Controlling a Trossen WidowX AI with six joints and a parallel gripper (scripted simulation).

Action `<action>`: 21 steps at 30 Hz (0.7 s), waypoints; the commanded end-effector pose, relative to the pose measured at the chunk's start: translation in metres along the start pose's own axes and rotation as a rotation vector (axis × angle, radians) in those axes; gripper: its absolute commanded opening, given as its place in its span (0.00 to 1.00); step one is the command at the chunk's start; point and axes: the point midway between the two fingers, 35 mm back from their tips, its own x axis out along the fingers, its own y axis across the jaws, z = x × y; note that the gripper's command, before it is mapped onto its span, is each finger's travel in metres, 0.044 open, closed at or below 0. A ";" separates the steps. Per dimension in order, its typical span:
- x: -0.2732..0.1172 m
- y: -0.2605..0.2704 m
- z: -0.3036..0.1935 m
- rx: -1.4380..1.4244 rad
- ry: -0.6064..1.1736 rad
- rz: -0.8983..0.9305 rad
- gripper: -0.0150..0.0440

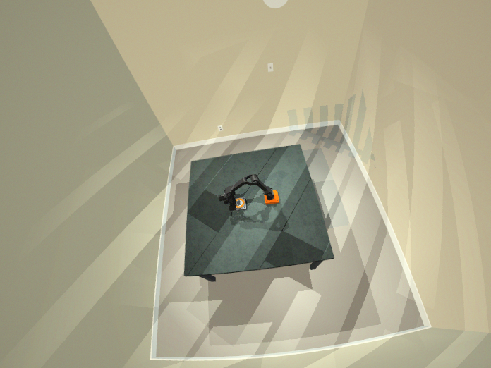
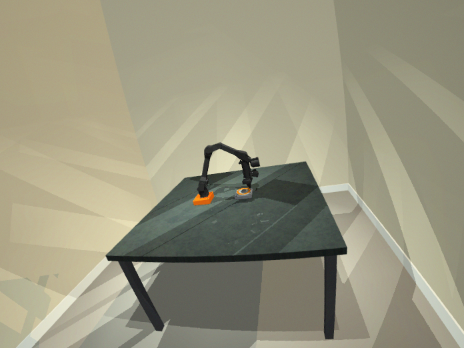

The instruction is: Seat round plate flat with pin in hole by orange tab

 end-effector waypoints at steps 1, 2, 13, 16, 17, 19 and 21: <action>0.002 0.007 -0.006 -0.001 0.011 0.005 0.25; 0.001 0.008 -0.007 -0.001 0.011 0.005 0.25; 0.000 0.019 -0.016 -0.001 0.012 0.006 0.25; 0.000 0.022 -0.018 -0.001 0.012 0.006 0.25; 0.000 0.022 -0.019 -0.001 0.012 0.006 0.25; -0.001 0.024 -0.021 -0.001 0.012 0.006 0.25; -0.001 0.025 -0.022 -0.001 0.012 0.006 0.25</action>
